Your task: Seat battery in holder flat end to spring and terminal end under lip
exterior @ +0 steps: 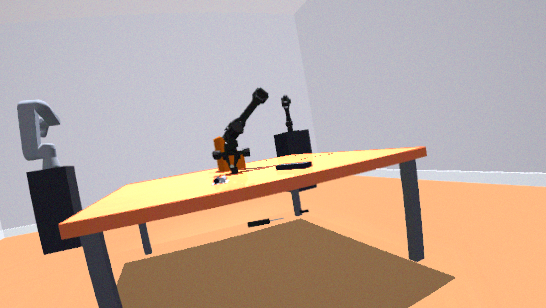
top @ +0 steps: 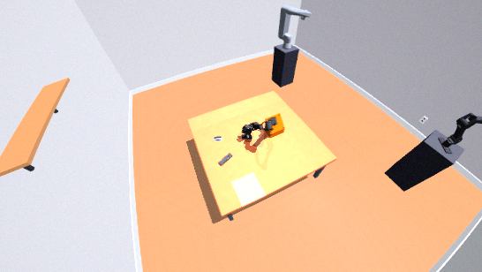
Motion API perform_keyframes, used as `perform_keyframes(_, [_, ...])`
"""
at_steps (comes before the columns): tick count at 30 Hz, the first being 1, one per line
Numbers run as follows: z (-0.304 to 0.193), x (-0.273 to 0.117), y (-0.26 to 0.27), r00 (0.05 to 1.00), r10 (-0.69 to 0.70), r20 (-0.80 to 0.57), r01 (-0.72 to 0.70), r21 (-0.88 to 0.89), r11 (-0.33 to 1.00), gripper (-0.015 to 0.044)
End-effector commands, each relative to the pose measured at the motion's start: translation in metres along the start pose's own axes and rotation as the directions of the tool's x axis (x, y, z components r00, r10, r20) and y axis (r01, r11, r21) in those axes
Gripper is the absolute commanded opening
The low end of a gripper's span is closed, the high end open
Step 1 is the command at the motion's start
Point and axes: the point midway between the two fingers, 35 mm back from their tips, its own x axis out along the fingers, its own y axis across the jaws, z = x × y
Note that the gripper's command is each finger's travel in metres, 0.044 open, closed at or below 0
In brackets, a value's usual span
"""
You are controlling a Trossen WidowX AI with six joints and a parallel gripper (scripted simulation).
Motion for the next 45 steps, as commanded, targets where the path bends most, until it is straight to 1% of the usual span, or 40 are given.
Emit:
perform_keyframes(1, [-0.0026,0.0033,-0.0046,0.999,-0.021,-0.025,0.021,-0.003,1.000,0.0060])
perform_keyframes(19, [-0.0017,0.0071,-0.0045,0.992,-0.032,-0.124,0.030,-0.013,0.999,0.0060])
perform_keyframes(22, [0.0038,0.0054,-0.0067,0.993,-0.040,-0.114,0.036,-0.034,0.999,0.0060])
perform_keyframes(45, [0.0014,0.0084,-0.0034,0.967,-0.051,-0.251,0.043,-0.035,0.998,0.0060])
